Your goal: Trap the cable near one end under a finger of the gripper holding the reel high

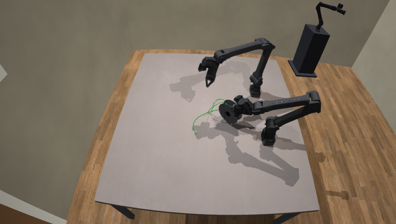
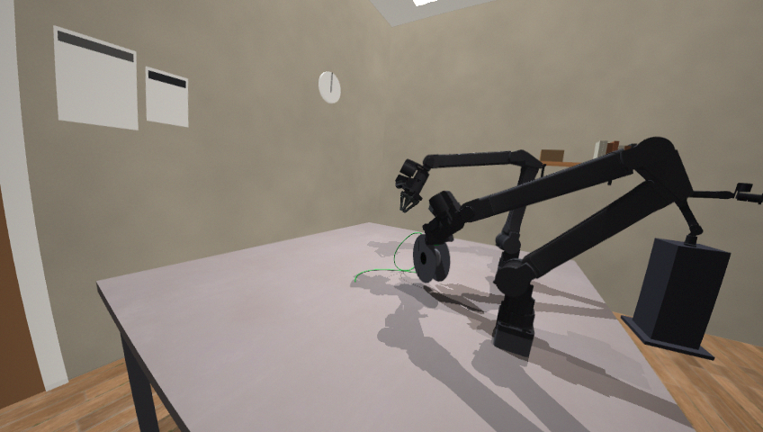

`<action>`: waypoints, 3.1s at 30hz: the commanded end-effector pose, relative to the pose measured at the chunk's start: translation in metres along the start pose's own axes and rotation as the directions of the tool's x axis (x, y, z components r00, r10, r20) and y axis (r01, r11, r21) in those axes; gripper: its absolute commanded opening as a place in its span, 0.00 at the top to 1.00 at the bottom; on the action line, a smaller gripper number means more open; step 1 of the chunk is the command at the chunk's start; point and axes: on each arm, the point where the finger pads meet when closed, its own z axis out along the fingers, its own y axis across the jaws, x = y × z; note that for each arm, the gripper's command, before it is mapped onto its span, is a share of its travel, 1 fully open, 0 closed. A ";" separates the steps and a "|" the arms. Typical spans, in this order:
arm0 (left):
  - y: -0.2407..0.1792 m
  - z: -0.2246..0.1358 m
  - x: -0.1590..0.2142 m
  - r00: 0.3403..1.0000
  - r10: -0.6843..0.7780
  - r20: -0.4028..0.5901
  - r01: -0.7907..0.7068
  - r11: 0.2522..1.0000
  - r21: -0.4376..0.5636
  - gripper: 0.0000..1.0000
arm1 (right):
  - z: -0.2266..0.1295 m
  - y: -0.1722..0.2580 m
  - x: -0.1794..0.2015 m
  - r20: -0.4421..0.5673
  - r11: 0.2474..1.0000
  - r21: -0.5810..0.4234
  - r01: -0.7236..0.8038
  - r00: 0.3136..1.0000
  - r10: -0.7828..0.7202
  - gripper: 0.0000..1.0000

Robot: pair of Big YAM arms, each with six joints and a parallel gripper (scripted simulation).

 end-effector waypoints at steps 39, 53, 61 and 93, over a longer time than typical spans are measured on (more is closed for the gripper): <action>0.011 -0.035 -0.089 0.995 0.049 0.089 -0.046 0.998 -0.033 1.00 | -0.176 -0.071 -0.146 0.771 0.950 0.143 0.278 0.570 -0.283 0.70; 0.011 -0.035 -0.089 0.995 0.048 0.088 -0.046 0.998 -0.032 1.00 | -0.249 -0.093 -0.159 0.873 0.926 0.279 0.254 0.334 -0.355 0.70; 0.008 -0.034 -0.091 0.995 0.046 0.086 -0.044 0.999 -0.027 1.00 | -0.285 -0.096 -0.160 0.896 0.917 0.325 0.232 0.236 -0.377 0.70; -0.003 -0.033 -0.117 0.997 0.031 0.068 -0.030 0.999 -0.015 1.00 | -0.294 -0.105 -0.160 0.899 0.911 0.354 0.210 0.193 -0.394 0.70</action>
